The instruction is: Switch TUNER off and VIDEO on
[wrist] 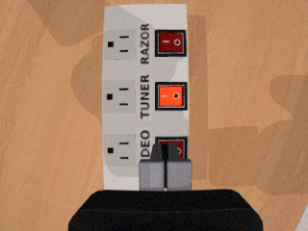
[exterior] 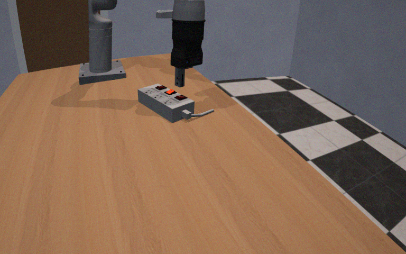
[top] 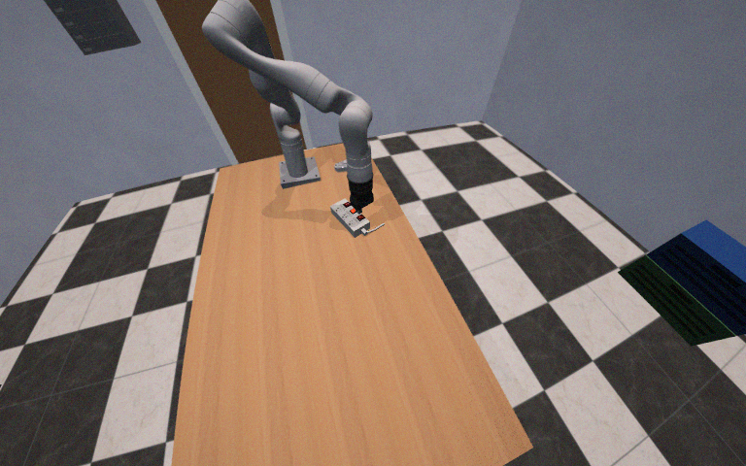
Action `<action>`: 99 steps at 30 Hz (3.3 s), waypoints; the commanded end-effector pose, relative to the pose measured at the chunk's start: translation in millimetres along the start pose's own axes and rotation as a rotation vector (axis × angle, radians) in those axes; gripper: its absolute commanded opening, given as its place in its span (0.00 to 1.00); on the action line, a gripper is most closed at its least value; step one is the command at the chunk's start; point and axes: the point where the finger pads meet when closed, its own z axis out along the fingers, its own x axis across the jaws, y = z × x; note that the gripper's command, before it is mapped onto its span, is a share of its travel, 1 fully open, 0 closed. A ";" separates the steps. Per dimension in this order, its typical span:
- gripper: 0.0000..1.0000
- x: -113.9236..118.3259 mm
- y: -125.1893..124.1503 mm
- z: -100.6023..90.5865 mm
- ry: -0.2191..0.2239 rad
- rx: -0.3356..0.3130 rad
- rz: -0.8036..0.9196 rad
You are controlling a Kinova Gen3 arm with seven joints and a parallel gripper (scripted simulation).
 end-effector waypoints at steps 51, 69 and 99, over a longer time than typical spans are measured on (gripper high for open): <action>0.00 2.0 0.9 24.2 -0.001 -0.004 -0.001; 0.00 1.8 0.8 24.2 -0.001 -0.004 -0.002; 0.00 0.4 0.6 24.2 -0.001 -0.004 -0.001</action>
